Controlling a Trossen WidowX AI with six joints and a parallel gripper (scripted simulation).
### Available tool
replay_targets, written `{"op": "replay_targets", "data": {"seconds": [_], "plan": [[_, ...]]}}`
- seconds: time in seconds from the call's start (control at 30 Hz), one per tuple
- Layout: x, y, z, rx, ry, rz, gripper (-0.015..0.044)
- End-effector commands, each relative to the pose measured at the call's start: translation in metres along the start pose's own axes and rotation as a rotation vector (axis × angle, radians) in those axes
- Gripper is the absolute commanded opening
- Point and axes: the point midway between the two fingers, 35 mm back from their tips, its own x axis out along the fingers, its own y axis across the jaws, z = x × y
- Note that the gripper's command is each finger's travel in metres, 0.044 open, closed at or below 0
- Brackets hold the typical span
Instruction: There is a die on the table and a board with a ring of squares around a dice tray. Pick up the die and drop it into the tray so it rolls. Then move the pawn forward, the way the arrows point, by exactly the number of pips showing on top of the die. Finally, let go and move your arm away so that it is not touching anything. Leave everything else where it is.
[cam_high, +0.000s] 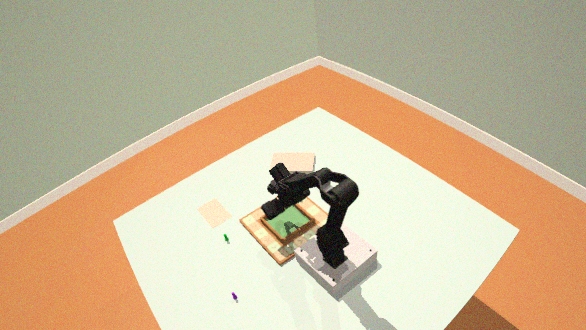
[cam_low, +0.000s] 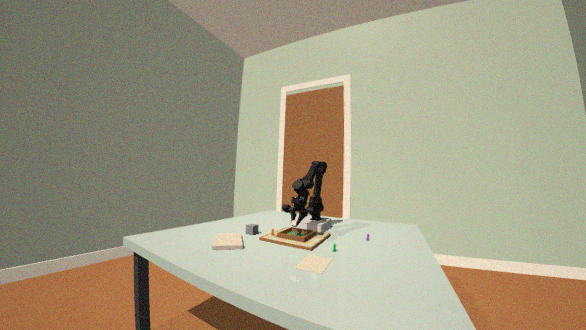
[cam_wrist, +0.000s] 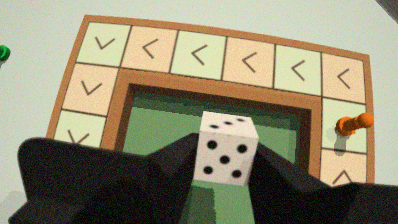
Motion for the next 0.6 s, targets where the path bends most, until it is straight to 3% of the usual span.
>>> {"op": "replay_targets", "data": {"seconds": [0.0, 0.13, 0.3, 0.57], "plan": [[0.0, 0.0, 0.001, 0.005, -0.129, 0.002, 0.0], [0.0, 0.0, 0.0, 0.003, -0.259, 0.001, 0.0], [-0.001, 0.0, -0.001, 0.003, -0.281, 0.001, 0.0], [-0.048, 0.003, -0.009, 0.003, -0.279, 0.001, 0.0]]}}
